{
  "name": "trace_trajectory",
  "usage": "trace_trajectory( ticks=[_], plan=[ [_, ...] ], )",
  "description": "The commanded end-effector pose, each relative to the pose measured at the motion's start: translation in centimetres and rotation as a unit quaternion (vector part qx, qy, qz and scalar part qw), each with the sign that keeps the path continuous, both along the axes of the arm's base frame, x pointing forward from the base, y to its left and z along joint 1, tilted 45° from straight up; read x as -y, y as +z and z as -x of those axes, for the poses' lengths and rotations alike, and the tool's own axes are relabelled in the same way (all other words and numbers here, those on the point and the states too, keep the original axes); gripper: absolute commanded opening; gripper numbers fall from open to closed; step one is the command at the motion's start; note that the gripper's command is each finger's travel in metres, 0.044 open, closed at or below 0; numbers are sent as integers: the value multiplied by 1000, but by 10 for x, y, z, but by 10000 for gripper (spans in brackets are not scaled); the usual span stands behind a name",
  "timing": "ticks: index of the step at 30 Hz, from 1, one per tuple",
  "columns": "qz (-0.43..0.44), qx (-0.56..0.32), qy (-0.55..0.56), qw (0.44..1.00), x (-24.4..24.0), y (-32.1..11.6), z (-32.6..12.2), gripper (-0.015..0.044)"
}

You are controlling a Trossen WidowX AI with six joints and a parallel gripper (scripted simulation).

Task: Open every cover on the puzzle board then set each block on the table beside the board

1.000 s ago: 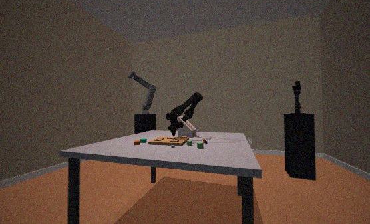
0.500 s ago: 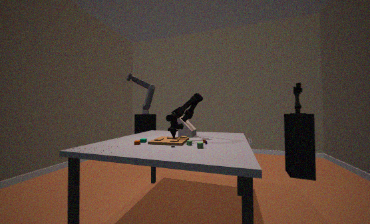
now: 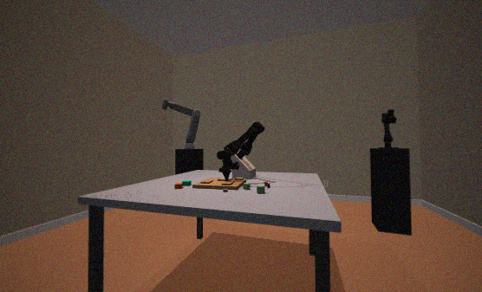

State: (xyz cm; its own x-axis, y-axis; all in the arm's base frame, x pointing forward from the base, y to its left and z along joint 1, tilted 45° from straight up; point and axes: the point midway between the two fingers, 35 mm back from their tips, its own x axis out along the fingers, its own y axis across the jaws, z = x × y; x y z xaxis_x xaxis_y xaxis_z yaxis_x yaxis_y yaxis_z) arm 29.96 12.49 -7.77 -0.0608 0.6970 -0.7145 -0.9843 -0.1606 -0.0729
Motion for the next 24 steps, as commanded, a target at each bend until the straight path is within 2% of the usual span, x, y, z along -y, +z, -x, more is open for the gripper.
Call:
trace_trajectory(
  ticks=[1,24],
  plan=[
    [-3,-4,-1,1000,-1,1,7,0],
    [-3,-5,-1,1000,0,2,32,0]
  ],
)
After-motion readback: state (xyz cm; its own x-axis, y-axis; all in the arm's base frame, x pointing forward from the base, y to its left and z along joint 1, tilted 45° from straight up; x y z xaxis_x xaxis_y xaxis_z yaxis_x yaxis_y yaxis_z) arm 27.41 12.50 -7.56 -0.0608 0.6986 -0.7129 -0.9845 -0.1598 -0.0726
